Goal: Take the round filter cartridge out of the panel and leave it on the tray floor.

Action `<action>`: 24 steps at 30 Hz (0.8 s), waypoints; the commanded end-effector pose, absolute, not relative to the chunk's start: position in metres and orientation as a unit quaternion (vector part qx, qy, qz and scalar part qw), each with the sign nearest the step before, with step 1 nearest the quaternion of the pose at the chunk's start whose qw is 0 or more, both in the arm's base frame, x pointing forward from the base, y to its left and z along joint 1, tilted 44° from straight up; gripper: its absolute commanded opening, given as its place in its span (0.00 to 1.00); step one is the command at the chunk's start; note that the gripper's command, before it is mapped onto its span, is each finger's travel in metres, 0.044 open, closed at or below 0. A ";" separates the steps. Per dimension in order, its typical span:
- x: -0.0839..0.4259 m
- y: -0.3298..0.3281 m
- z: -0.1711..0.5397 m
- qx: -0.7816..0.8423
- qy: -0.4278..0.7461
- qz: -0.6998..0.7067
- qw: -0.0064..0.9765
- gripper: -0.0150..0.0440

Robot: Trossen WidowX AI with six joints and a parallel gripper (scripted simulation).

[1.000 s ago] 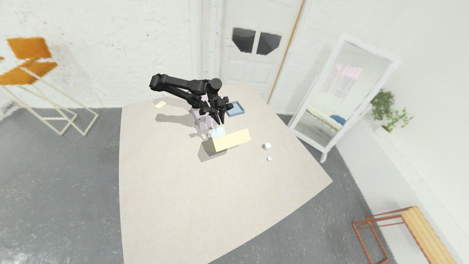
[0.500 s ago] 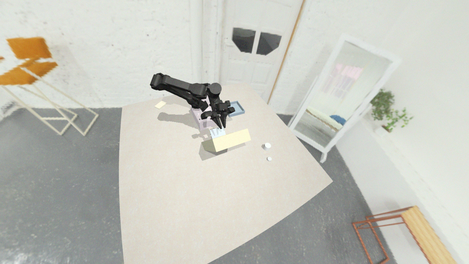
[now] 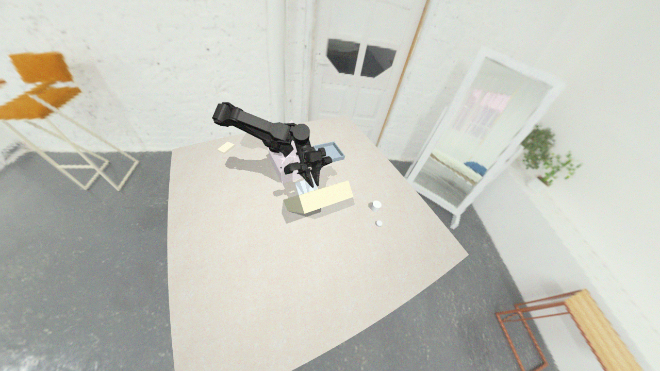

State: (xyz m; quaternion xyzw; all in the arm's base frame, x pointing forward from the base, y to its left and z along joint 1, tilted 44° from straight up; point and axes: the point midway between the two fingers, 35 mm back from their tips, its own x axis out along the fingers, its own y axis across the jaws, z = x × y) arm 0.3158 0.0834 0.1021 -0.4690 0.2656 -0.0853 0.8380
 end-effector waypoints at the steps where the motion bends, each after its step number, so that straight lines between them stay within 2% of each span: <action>1: 0.319 0.079 0.098 -0.474 0.267 -0.084 0.835 0.41; 24: 0.320 0.078 0.096 -0.474 0.267 -0.084 0.835 0.41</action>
